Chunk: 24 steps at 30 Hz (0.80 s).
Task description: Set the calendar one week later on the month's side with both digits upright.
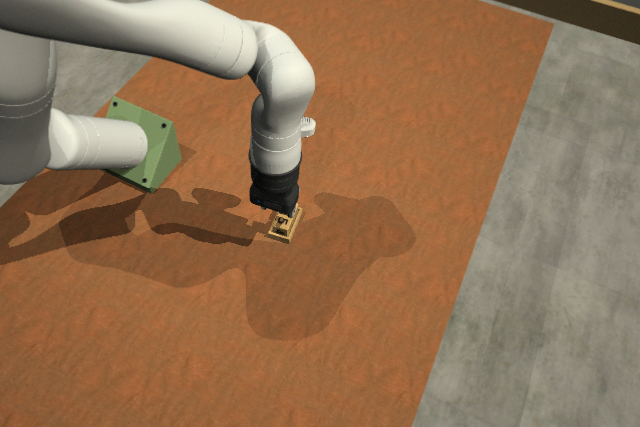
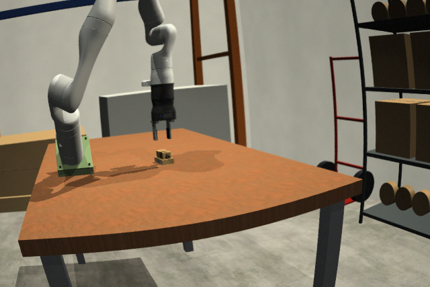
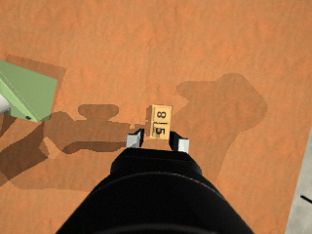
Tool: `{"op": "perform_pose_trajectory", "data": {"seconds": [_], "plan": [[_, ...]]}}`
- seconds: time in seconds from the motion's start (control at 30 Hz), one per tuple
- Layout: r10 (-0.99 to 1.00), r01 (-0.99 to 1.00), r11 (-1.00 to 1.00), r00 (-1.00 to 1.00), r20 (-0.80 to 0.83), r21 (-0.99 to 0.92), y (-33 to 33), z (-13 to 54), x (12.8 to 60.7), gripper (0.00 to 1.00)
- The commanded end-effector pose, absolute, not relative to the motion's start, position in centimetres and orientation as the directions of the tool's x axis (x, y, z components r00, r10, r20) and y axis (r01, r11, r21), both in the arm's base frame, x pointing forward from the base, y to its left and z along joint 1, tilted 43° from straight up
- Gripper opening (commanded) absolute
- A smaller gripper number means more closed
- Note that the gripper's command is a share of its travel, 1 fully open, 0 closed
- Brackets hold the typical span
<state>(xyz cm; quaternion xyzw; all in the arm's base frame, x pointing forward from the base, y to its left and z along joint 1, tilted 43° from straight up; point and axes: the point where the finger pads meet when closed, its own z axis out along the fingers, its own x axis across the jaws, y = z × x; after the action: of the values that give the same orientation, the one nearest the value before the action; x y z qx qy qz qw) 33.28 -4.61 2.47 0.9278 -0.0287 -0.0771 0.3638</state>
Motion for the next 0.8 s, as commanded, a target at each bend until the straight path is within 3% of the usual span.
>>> {"op": "perform_pose_trajectory", "data": {"seconds": [0.0, 0.33, 0.37, 0.77], "plan": [[-0.094, -0.001, -0.744, 0.990, -0.104, 0.668, -3.19, 3.51, 34.16, 0.87], [-0.094, -0.001, -0.744, 0.990, -0.104, 0.668, -2.47, 4.32, 34.31, 0.87], [-0.094, -0.001, -0.744, 0.990, -0.104, 0.668, -2.47, 4.32, 34.31, 1.00], [-0.094, -0.001, -0.744, 0.990, -0.104, 0.668, -2.47, 4.32, 34.31, 1.00]]}}
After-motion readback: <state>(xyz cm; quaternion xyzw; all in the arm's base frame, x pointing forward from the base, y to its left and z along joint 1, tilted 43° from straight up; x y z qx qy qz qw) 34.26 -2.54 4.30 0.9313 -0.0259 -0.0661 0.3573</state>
